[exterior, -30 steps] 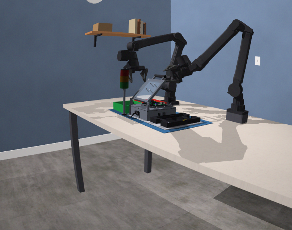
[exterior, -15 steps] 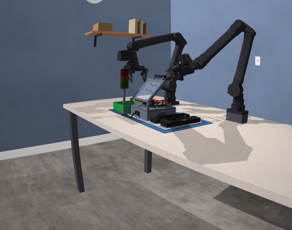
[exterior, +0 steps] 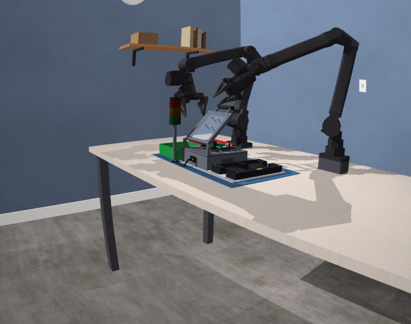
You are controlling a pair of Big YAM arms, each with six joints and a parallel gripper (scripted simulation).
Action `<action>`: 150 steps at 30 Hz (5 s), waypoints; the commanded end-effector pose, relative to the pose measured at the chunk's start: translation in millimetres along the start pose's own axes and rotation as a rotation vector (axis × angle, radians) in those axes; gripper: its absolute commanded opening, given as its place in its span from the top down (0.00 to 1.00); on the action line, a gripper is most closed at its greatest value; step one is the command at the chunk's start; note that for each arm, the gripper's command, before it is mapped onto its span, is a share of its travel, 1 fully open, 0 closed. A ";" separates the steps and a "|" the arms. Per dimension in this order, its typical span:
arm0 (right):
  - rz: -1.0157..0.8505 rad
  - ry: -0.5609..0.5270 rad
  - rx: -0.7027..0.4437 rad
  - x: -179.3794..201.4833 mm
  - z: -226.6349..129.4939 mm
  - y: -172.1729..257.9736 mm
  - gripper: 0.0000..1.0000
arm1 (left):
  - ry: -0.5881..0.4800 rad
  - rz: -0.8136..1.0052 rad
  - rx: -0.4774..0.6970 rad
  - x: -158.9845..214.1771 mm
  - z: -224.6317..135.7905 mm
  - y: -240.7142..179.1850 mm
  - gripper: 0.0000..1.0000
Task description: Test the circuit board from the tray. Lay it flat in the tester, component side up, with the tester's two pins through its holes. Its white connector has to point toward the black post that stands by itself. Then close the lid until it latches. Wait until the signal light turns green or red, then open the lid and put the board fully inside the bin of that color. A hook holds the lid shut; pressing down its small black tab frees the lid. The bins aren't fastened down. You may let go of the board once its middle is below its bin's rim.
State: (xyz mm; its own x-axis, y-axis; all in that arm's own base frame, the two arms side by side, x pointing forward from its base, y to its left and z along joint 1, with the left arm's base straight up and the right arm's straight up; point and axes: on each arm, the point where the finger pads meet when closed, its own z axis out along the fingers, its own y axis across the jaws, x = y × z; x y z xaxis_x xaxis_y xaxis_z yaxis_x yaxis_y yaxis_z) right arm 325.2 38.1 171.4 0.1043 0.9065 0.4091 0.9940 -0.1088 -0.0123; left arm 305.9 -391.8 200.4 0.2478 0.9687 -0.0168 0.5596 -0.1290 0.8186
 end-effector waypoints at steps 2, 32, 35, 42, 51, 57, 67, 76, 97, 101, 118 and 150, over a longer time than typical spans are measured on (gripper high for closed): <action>0.006 0.001 -0.026 3.8 -10.0 11.3 0.00 | 0.063 -0.112 0.203 12.4 8.1 43.4 0.62; 0.006 0.001 -0.026 3.8 -10.0 11.3 0.00 | 0.085 -0.140 0.670 30.7 -27.7 6.5 0.62; 0.006 0.001 -0.026 3.8 -10.0 11.3 0.00 | 0.094 -0.139 0.678 30.4 -20.5 3.7 0.62; 0.006 0.001 -0.026 3.8 -10.0 11.3 0.00 | 0.095 -0.147 0.675 26.4 0.7 4.6 0.62; 0.006 0.001 -0.026 3.8 -10.0 11.3 0.00 | 0.102 -0.130 0.688 31.3 6.3 -12.9 0.62; 0.006 0.001 -0.026 3.8 -10.0 11.3 0.00 | 0.108 -0.126 0.694 33.5 16.8 -21.2 0.62; 0.006 0.001 -0.026 3.8 -10.0 11.3 0.00 | 0.106 -0.127 0.690 33.6 15.6 -19.6 0.62; 0.006 0.001 -0.026 3.8 -10.0 11.3 0.00 | 0.096 -0.134 0.676 30.4 7.9 -16.2 0.72; 0.006 0.001 -0.026 3.8 -10.0 11.3 0.00 | 0.102 -0.129 0.643 33.5 -2.5 -35.5 0.91; 0.006 0.001 -0.026 3.8 -10.0 11.3 0.00 | 0.106 -0.126 0.577 32.6 -3.3 -47.7 0.91; 0.006 0.001 -0.026 3.8 -10.0 11.3 0.00 | 0.125 -0.109 0.335 30.6 3.1 -96.2 0.91; 0.006 0.001 -0.026 3.8 -10.0 11.3 0.00 | 0.140 -0.089 0.003 24.9 27.5 -140.1 0.91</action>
State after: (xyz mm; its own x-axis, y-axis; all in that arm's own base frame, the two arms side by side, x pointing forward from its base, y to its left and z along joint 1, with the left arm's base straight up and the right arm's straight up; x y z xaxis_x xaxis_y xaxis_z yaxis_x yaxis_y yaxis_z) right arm 325.2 38.1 171.4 0.1043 0.9065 0.4091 0.9940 -0.1088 -0.0123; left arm 245.8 -350.5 57.7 0.0882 0.9961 0.0079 0.6018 -0.0596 0.7964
